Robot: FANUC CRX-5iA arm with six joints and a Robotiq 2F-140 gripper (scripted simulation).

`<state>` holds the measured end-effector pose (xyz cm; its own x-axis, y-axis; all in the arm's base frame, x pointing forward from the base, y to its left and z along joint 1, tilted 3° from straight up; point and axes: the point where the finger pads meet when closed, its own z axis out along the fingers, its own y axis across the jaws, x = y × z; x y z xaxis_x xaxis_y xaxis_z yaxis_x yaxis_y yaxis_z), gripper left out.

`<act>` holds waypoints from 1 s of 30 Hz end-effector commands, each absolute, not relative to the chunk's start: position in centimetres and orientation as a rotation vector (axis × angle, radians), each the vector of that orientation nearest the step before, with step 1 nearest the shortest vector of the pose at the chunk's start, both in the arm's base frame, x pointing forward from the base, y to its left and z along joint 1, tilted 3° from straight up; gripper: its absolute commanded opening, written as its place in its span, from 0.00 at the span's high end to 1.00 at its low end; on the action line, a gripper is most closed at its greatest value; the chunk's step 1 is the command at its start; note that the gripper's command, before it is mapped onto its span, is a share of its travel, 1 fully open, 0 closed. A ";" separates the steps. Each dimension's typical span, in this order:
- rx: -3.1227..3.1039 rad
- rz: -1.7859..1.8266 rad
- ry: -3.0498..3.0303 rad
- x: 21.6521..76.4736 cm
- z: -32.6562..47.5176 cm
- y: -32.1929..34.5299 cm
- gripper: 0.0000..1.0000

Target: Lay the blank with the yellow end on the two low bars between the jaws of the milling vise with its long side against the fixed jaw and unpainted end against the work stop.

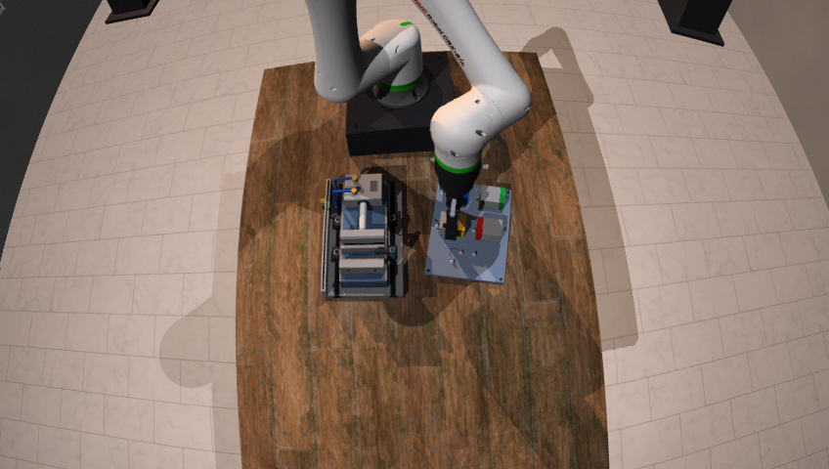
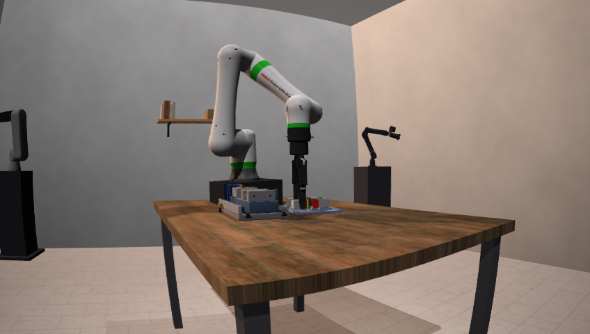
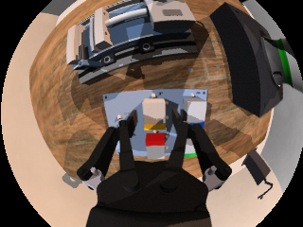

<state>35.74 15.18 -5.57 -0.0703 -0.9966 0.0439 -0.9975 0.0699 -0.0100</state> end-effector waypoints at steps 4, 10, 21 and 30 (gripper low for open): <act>2.126 0.059 -2.280 35.8 -5.5 15.2 0.46; 2.126 0.059 -2.280 35.8 -5.4 15.2 0.46; 2.126 0.059 -2.280 35.8 -5.5 15.2 0.46; 2.126 0.059 -2.280 35.8 -5.6 15.2 0.90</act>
<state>35.74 15.18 -5.65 -0.0702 -0.9966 0.0439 -0.9975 0.0699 -0.0101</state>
